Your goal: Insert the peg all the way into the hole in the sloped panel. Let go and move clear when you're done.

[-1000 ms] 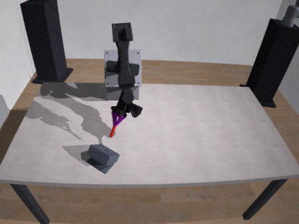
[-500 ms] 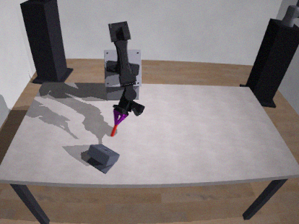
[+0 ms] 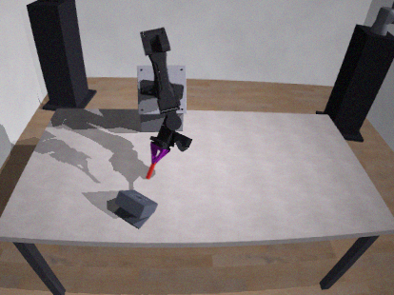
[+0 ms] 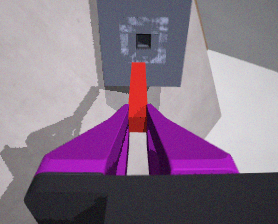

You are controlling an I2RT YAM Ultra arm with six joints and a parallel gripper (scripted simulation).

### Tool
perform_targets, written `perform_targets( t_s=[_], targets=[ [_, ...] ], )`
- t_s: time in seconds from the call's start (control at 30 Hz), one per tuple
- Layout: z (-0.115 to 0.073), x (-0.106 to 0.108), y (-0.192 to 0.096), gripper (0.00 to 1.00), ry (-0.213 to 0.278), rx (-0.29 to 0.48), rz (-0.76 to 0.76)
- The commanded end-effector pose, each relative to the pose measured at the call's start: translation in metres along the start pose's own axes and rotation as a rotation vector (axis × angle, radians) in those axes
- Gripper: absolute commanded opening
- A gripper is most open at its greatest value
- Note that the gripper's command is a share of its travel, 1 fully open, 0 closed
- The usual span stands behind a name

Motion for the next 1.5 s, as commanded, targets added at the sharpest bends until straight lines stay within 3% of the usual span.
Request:
perform_targets(
  t_s=[0.0,1.47],
  targets=[
    [0.003,-0.006,0.001,0.00,-0.021,0.002,0.009],
    [0.051,-0.016,0.007,0.00,-0.022,0.001,0.008]
  ],
)
Point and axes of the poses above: the point where the finger pads meet when closed, its own z axis out along the fingers, its own x axis across the jaws, y = z × x, the point moved 2 cm from there along -z, back along the fingers, and after that the axes turned 2 degrees about -z, right-handed, at the moved point
